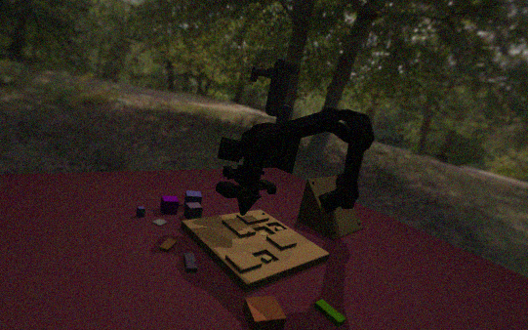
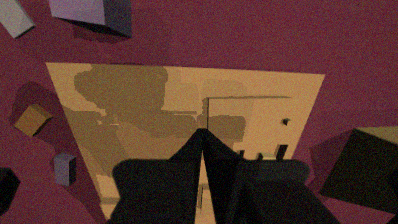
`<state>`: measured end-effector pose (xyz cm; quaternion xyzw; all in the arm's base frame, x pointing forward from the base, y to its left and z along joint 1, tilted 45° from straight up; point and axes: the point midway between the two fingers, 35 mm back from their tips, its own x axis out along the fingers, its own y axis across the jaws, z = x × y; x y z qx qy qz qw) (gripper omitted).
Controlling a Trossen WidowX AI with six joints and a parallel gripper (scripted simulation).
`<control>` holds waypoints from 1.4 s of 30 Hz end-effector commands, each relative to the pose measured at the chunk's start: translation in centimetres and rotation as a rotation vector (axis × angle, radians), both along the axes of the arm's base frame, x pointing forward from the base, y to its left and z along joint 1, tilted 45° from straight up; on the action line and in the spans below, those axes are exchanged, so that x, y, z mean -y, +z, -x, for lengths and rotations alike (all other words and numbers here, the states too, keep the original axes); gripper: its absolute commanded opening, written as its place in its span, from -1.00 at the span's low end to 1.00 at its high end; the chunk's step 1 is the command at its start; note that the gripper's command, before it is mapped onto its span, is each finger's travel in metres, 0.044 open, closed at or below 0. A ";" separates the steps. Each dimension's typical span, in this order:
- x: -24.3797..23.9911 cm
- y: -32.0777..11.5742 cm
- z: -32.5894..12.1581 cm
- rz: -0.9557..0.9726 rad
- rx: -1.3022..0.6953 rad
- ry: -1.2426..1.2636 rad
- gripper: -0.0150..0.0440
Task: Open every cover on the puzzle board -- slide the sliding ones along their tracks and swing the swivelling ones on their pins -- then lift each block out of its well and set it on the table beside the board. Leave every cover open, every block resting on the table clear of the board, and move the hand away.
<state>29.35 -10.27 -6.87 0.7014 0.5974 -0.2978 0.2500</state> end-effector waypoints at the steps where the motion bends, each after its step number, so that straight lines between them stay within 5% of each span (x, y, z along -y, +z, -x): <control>1: -0.4 -0.3 0.0 -0.006 -0.006 -0.004 -0.49; 42: -0.9 -2.0 -2.3 -0.008 -0.004 -0.004 -0.49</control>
